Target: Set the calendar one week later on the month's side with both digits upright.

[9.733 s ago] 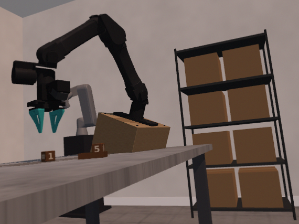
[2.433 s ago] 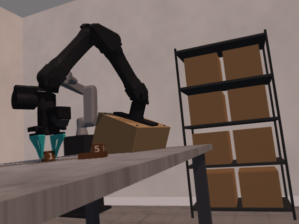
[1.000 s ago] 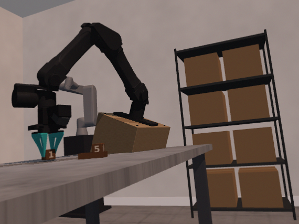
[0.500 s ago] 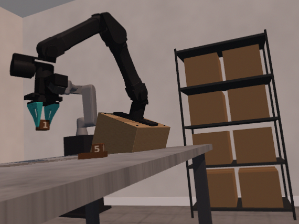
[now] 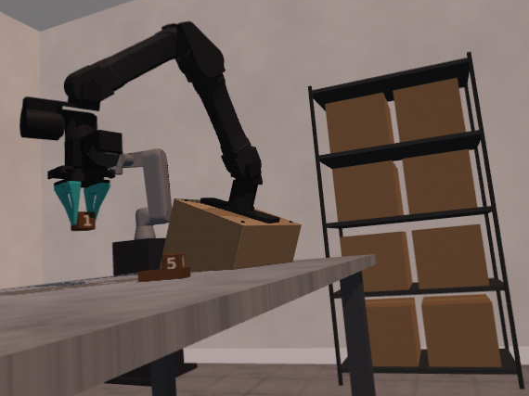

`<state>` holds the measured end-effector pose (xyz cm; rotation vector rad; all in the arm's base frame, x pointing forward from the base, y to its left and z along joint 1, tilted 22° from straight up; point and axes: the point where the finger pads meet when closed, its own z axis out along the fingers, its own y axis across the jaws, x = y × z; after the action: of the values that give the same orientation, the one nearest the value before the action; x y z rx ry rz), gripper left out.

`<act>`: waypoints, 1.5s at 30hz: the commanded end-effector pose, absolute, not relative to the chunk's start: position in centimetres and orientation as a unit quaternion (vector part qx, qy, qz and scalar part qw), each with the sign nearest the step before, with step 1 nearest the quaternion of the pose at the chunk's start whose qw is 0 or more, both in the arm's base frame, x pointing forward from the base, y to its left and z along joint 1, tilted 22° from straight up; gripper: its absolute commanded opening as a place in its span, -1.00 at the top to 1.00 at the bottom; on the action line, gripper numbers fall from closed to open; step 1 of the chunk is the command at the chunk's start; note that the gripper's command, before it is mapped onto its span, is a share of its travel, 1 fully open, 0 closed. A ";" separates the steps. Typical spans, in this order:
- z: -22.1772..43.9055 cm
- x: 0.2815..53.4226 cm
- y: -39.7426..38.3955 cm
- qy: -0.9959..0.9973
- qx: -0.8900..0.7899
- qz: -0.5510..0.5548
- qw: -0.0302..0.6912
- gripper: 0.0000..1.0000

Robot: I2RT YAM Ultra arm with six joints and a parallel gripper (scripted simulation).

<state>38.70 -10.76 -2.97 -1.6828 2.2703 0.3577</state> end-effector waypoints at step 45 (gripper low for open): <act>-0.6 39.7 -6.4 0.966 -0.174 0.176 0.079 0.45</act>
<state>39.42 -6.18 -0.96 -0.5293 2.9040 0.5349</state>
